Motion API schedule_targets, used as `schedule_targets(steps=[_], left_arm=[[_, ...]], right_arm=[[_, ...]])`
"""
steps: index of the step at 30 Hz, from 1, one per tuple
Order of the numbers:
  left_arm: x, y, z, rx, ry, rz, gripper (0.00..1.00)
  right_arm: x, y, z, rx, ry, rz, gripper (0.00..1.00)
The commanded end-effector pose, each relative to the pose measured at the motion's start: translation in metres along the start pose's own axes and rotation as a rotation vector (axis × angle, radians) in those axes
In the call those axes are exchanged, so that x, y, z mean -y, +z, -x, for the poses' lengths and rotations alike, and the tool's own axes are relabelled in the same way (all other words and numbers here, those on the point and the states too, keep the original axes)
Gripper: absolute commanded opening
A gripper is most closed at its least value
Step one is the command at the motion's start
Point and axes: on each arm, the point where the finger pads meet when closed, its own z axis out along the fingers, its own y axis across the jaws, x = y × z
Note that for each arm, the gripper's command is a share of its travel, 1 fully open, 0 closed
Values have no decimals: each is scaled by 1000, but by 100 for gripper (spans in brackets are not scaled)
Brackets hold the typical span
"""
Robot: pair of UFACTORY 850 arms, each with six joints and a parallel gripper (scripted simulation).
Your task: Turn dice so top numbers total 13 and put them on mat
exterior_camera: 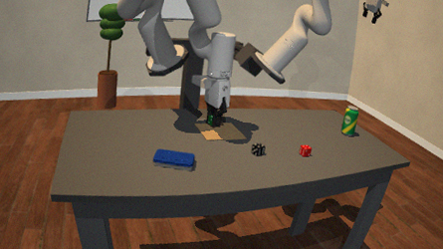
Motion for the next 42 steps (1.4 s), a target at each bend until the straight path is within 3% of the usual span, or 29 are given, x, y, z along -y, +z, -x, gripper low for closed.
schedule_targets(steps=[1, 42], left_arm=[[0, -1, 0, -2, 0, 0, 100], [0, -1, 0, -2, 0, 0, 100]], right_arm=[[1, 0, 0, 0, 0, -1, 28], [1, 4, 0, 0, 0, -1, 28]])
